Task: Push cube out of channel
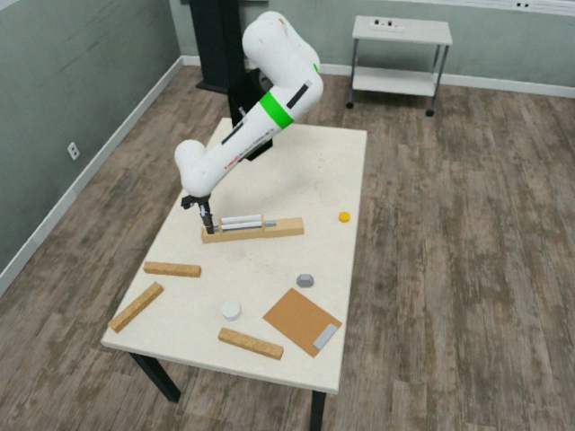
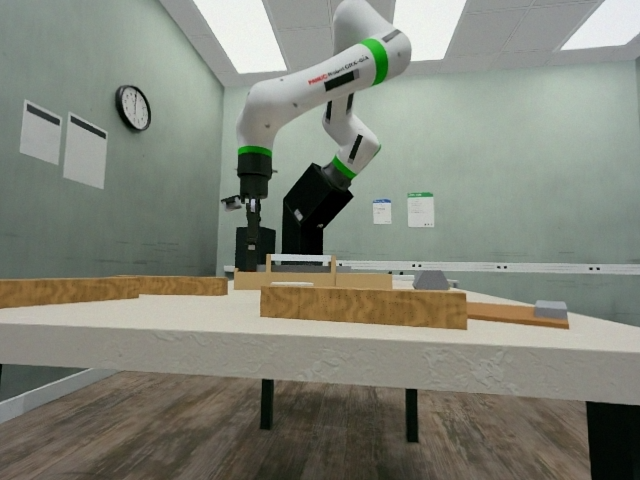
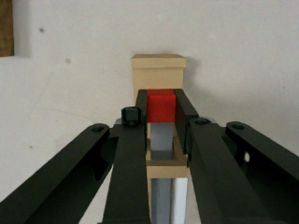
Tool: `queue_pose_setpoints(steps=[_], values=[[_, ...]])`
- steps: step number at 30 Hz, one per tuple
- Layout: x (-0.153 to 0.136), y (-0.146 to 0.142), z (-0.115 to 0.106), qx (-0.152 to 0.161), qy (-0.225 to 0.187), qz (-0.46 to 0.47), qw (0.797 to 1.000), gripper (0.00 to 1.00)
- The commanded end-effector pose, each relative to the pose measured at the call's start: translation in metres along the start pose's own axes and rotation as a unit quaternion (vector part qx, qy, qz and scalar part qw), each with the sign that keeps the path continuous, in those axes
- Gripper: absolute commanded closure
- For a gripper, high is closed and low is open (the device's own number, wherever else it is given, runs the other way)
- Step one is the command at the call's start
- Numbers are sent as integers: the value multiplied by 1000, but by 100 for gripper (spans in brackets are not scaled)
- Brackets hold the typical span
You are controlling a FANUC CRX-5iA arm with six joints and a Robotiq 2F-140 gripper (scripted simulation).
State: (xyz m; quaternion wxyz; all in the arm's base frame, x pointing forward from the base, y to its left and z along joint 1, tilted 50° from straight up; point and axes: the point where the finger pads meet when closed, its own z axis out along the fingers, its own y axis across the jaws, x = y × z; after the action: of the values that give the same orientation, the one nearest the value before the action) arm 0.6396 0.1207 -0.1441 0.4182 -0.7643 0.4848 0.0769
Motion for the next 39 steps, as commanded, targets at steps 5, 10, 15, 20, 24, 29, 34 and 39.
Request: queue_pose_setpoints(steps=[5, 10, 15, 20, 24, 29, 34, 39], values=[[0, 0, -1, 0, 0, 0, 1000, 90], [0, 0, -1, 0, 0, 0, 1000, 90], [0, 0, -1, 0, 0, 0, 1000, 90], [0, 0, -1, 0, 0, 0, 1000, 90], [0, 0, -1, 0, 0, 0, 1000, 90], [0, 0, -1, 0, 0, 0, 1000, 90], [0, 0, -5, 0, 0, 0, 1000, 90], [0, 0, -29, 0, 0, 0, 1000, 90]])
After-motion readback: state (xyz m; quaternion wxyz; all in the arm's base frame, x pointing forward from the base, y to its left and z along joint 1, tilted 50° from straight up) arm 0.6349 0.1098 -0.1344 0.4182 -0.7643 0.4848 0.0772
